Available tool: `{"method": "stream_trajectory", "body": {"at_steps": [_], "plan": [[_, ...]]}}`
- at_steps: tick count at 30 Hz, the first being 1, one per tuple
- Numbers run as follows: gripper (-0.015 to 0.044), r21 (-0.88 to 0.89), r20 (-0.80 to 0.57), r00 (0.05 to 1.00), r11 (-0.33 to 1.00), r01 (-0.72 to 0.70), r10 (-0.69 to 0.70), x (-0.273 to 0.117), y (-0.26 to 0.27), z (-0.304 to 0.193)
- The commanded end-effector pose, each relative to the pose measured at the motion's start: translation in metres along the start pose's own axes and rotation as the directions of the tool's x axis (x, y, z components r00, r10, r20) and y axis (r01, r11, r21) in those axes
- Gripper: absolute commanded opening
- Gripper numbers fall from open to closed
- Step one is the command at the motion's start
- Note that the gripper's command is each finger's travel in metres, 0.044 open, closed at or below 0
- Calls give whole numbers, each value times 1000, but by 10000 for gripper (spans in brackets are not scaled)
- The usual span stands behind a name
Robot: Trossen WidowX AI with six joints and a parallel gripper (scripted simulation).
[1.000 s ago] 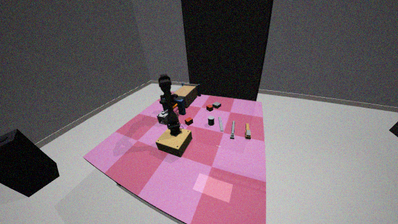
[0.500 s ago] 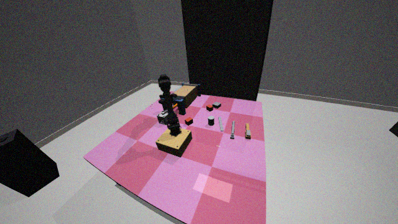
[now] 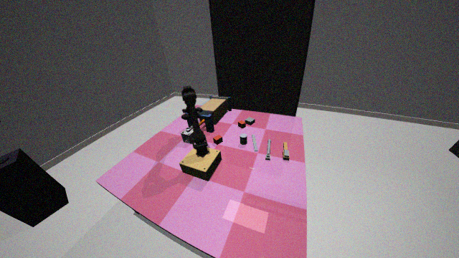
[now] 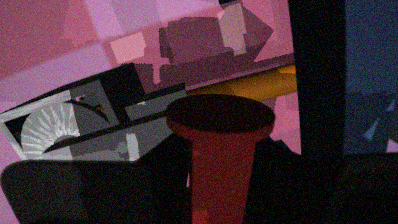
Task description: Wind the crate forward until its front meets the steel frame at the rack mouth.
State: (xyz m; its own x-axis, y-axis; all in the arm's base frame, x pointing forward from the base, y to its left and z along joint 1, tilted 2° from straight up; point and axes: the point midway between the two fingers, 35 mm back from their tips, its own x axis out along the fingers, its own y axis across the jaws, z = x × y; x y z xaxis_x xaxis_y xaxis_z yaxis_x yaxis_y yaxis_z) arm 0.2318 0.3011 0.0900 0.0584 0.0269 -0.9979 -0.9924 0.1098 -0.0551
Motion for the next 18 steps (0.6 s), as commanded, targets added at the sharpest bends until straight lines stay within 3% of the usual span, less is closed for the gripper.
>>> {"method": "stream_trajectory", "body": {"at_steps": [1, 18], "plan": [[0, -14, 15, 1000, 1000, -16, 17, 3, 10, 14], [0, -14, 16, 1000, 1000, -17, 17, 2, 20, 30]]}}
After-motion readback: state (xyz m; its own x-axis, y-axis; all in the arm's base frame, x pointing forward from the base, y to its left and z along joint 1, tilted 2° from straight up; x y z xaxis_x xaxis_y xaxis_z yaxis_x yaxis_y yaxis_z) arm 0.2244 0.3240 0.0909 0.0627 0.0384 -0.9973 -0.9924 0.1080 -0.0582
